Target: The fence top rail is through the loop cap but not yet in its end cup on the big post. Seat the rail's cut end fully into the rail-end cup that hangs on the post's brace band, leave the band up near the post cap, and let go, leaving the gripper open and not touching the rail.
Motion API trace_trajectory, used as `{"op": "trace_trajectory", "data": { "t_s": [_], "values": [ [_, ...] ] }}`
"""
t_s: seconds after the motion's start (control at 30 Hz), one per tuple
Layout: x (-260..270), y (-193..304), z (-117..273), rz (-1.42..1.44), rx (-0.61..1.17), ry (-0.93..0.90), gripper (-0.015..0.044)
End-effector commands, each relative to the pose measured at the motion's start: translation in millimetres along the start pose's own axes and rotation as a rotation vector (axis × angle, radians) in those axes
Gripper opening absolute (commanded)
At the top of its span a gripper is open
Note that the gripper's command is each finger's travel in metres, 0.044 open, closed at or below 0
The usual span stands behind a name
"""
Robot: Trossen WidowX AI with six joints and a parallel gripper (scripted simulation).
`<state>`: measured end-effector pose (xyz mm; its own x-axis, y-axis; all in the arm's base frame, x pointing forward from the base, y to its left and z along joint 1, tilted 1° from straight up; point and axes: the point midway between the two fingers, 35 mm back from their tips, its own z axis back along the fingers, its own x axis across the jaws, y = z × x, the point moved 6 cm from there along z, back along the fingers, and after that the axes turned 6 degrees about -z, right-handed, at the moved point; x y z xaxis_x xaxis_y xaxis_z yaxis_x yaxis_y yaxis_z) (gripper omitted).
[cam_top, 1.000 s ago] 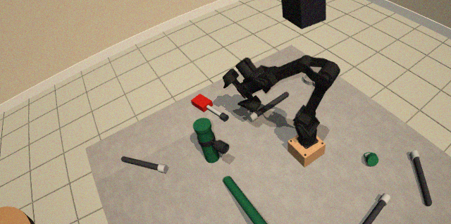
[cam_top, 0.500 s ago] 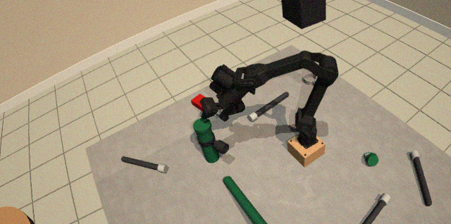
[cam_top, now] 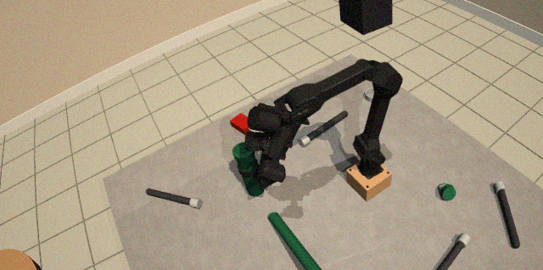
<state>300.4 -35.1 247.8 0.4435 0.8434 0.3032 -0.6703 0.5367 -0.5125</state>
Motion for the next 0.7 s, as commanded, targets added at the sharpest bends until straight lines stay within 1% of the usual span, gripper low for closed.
{"op": "trace_trajectory", "data": {
  "t_s": [0.0,0.07,0.1,0.5,0.57,0.67],
  "values": [
    [57.4,26.7,9.8,0.452,0.108,-0.065,0.044],
    [72.1,35.7,14.0,0.579,0.133,-0.089,0.044],
    [73.8,36.8,14.6,0.595,0.136,-0.092,0.044],
    [72.6,36.1,14.2,0.606,0.137,-0.092,0.044],
    [67.2,33.2,12.9,0.665,0.142,-0.094,0.044],
    [51.3,25.0,9.5,0.832,0.155,-0.106,0.044]
  ]
}}
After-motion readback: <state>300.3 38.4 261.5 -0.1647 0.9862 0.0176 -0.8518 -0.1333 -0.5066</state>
